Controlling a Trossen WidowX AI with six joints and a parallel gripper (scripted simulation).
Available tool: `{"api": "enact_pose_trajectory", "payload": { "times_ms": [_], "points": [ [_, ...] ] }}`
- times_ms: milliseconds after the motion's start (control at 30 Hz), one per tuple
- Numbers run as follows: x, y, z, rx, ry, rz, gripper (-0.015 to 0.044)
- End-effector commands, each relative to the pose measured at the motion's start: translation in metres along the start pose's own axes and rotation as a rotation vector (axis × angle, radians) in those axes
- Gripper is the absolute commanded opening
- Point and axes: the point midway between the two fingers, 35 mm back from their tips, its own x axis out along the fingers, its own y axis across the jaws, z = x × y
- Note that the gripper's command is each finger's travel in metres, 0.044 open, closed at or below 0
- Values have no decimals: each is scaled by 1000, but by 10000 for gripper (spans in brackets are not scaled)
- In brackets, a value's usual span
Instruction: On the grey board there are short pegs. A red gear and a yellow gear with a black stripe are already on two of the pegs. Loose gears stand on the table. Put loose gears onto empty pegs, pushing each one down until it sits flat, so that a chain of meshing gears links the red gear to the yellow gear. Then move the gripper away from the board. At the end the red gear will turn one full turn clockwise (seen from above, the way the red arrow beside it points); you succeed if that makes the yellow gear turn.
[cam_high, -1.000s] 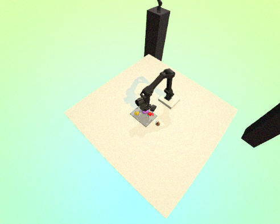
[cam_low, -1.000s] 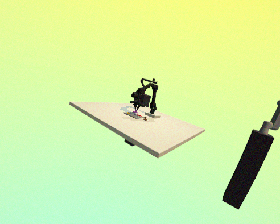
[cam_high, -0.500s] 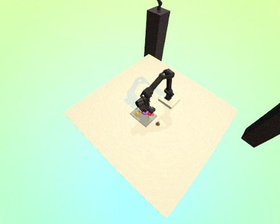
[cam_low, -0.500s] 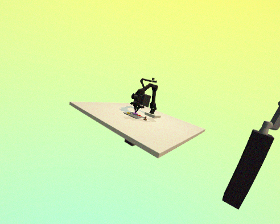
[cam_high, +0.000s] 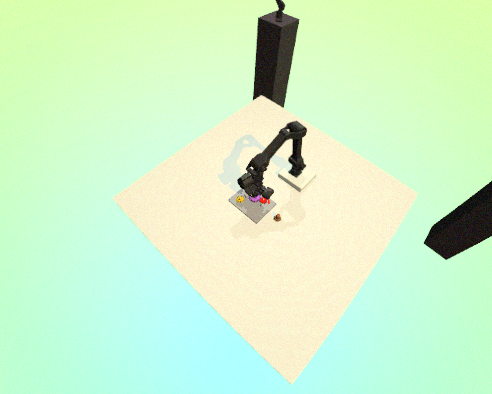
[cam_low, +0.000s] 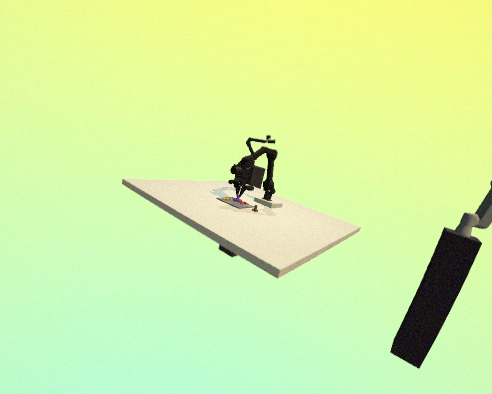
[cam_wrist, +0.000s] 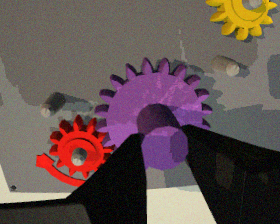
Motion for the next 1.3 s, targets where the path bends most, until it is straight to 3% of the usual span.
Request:
{"api": "enact_pose_trajectory", "payload": {
  "times_ms": [0,333,733,933,1100,1267],
  "points": [
    [1,0,-1,-79,1,-3,0],
    [3,-1,0,-155,1,-3,0],
    [7,0,-1,17,1,-3,0],
    [2,0,1,-3,1,-3,140],
    [-6,-1,1,-3,1,-3,140],
    [-37,0,1,-3,1,-3,140]
  ]
}}
